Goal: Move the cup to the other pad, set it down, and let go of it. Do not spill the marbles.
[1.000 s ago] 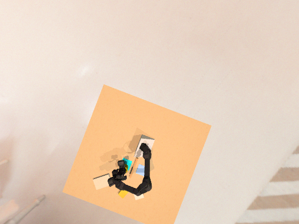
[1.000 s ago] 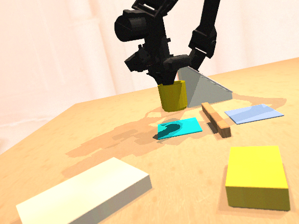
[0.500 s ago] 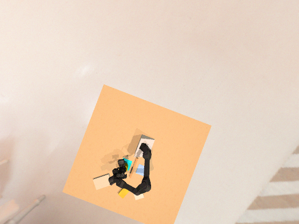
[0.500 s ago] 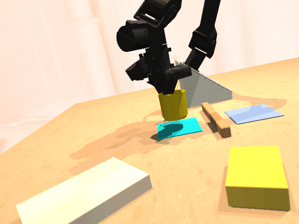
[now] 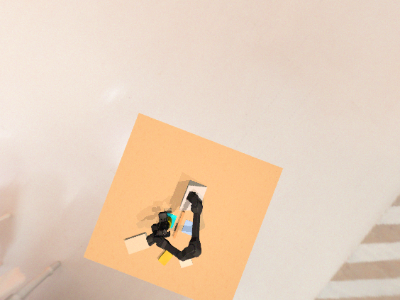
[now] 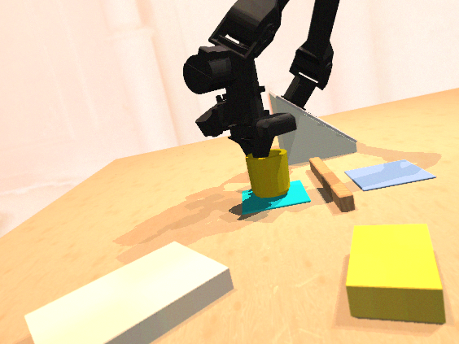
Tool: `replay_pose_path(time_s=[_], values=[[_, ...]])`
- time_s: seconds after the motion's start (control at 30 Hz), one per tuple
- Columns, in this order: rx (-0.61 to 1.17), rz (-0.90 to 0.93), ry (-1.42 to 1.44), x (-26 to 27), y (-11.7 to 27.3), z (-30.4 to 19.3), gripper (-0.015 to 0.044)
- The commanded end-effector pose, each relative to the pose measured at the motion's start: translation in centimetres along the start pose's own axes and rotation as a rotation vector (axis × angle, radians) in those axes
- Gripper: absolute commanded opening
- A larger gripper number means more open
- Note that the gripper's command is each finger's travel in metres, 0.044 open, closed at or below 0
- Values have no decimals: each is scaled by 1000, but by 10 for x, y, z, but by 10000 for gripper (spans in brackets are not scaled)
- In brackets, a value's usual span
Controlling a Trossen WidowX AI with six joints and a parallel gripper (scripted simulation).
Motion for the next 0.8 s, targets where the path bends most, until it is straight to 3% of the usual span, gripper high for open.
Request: replay_pose_path(time_s=[0.0,0.3,0.5,0.77], values=[[-1,0,1,0,1,0,0],[-1,0,1,0,1,0,0],[-1,0,1,0,1,0,147],[-1,0,1,0,2,0,147]])
Point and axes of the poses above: the point midway between the two fingers, 35 mm back from their tips, its own y axis back along the fingers, its own x axis across the jaws, z = x × y, the point moved 8 cm from there along y, back along the fingers, and after that the axes turned 13 degrees about y, right-handed, at the moved point
